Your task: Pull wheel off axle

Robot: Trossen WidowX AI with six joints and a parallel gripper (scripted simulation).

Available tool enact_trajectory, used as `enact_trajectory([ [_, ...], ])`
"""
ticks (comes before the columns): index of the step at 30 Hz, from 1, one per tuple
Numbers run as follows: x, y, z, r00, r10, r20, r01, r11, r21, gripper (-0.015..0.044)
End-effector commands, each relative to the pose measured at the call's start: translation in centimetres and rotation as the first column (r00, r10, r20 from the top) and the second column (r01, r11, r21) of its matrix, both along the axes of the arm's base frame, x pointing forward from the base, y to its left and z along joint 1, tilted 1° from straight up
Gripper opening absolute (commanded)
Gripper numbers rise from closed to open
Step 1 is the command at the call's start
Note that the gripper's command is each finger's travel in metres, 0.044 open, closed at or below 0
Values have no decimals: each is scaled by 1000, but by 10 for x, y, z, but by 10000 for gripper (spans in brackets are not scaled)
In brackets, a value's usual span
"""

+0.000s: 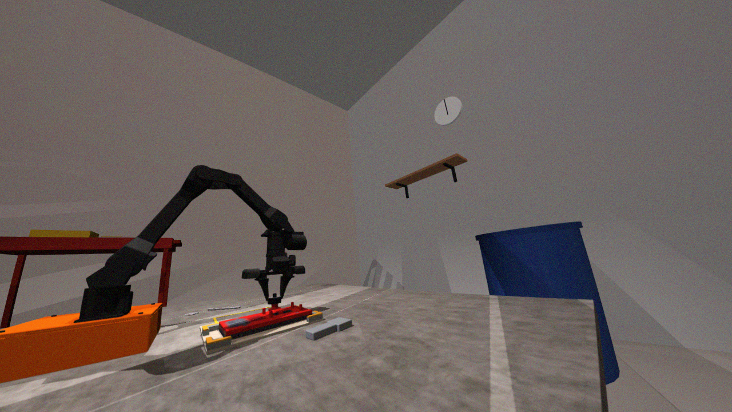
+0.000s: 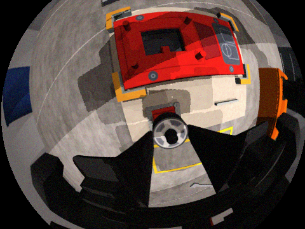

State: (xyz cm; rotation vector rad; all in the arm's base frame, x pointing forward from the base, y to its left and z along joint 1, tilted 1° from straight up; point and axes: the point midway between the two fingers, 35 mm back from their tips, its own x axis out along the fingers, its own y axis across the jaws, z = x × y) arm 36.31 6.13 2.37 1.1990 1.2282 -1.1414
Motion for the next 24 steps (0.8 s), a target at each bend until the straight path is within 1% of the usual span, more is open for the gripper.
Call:
enact_trajectory([
  [1, -2, 0, 16, 1000, -3, 10, 3, 1000, 1, 0],
  [24, -2, -1, 24, 1000, -4, 10, 4, 1000, 0, 0],
])
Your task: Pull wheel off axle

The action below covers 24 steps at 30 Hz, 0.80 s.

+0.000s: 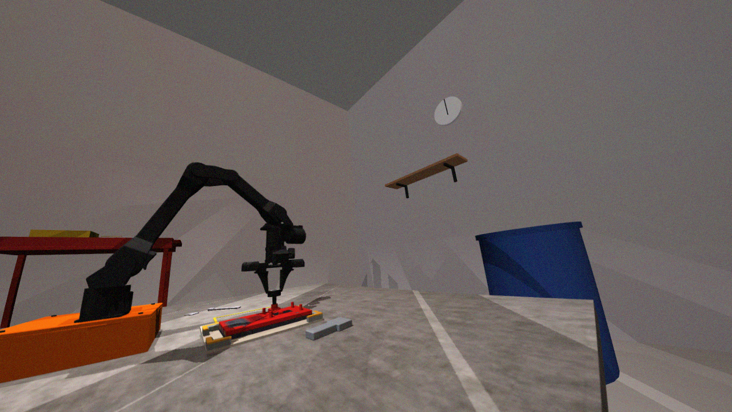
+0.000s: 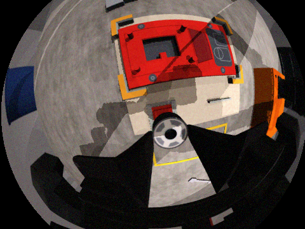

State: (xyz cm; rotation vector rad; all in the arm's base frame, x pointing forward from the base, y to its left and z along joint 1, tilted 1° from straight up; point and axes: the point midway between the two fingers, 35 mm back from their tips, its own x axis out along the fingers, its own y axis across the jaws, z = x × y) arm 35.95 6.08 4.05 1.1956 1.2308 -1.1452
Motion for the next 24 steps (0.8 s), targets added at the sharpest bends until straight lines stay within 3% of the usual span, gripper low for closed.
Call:
enact_trajectory([
  [1, 1, 0, 7, 1000, -5, 15, 5, 1000, 2, 0],
  [24, 0, 0, 29, 1000, -5, 15, 5, 1000, 1, 0],
])
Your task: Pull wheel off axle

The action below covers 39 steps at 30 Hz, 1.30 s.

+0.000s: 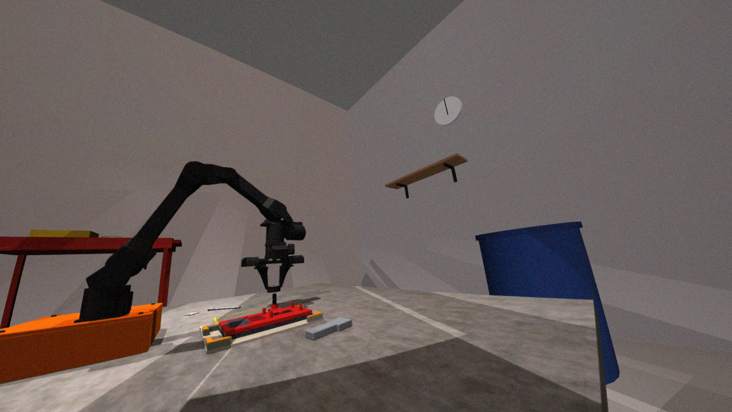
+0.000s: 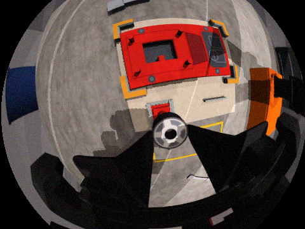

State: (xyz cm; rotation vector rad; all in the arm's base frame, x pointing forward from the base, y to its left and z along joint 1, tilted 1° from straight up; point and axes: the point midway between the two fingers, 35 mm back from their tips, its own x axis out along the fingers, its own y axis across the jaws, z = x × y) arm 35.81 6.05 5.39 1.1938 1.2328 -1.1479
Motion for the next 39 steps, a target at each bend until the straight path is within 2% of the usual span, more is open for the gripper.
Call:
enact_trajectory([
  [1, 1, 0, 22, 1000, -5, 18, 5, 1000, 2, 0],
  [5, -2, -1, 32, 1000, -5, 18, 5, 1000, 2, 0],
  [9, -3, 3, 23, 1000, 0, 8, 0, 1000, 1, 0],
  [27, -60, 83, 31, 1000, -5, 13, 5, 1000, 9, 0],
  [39, -62, 86, 12, 1000, -5, 13, 5, 1000, 9, 0],
])
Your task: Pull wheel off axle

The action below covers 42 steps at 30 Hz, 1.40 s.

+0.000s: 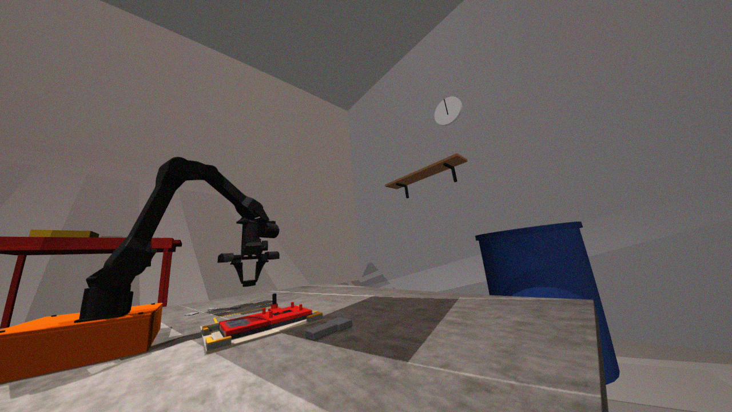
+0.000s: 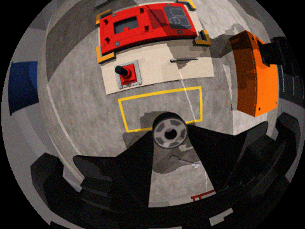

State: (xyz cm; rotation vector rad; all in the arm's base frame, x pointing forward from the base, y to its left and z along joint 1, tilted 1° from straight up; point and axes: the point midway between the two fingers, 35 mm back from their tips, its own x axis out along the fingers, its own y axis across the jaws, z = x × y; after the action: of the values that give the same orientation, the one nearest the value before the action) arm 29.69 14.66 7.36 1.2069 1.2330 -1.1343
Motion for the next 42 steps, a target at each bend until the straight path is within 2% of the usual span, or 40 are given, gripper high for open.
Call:
enact_trajectory([
  [1, 0, 1, -9, 1000, -5, 2, 5, 1000, -2, 0],
  [14, 2, 3, -89, 1000, -5, 2, 5, 1000, -2, 0],
  [21, 2, 3, -94, 1000, -5, 2, 5, 1000, -2, 0],
  [32, 1, 3, -86, 1000, 0, -2, 0, 1000, -1, 289],
  [38, 0, 2, -36, 1000, -5, 1, 5, 1000, -2, 300],
  [42, 0, 1, -29, 1000, -5, 2, 5, 1000, -2, 300],
])
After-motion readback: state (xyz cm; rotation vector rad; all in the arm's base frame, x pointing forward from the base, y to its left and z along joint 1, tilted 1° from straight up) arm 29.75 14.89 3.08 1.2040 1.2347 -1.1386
